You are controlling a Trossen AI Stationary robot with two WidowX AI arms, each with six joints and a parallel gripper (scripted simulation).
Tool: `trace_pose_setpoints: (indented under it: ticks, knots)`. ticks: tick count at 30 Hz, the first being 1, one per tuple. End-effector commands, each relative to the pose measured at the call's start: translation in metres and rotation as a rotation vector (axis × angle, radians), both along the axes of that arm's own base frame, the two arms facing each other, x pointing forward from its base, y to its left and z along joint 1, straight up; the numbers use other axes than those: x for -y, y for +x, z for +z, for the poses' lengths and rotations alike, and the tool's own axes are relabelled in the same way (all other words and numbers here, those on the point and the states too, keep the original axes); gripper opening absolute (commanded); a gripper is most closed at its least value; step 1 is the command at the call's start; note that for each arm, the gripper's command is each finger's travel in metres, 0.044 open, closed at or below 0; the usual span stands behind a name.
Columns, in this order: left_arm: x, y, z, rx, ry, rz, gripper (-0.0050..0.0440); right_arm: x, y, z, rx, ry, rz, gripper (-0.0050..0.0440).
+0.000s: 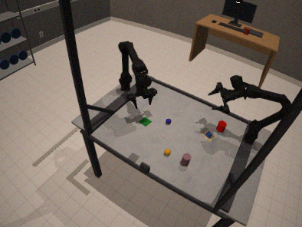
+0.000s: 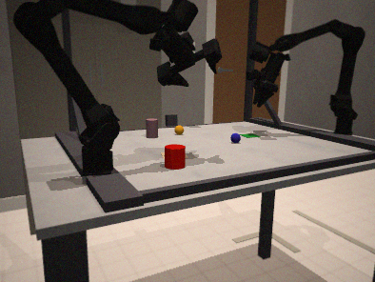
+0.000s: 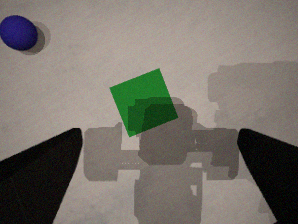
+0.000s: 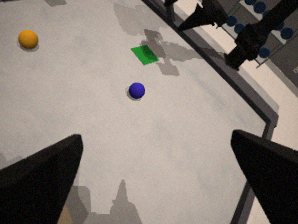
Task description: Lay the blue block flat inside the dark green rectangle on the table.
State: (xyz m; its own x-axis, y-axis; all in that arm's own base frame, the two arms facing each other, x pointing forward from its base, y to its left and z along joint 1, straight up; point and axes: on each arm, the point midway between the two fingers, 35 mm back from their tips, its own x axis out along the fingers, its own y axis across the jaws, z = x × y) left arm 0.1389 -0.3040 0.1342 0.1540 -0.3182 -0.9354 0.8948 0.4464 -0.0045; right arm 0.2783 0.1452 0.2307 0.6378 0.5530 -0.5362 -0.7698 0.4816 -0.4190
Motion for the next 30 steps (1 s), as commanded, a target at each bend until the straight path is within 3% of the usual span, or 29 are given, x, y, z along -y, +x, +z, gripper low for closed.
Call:
trace_pose_setpoints:
  ticks: [1,19,30]
  knots:
    - [0.006,0.003,0.009,0.013,-0.011,-0.012,0.0440,-0.003,-0.013,-0.011,-0.130,-0.030,-0.092,0.0440]
    - [0.006,0.003,0.010,0.015,-0.016,-0.010,0.0440,-0.009,-0.061,-0.075,-0.593,-0.122,-0.386,0.0440]
    - [0.004,0.002,0.008,0.011,-0.013,-0.008,0.0440,-0.009,-0.073,-0.094,-0.701,-0.149,-0.447,0.0440]
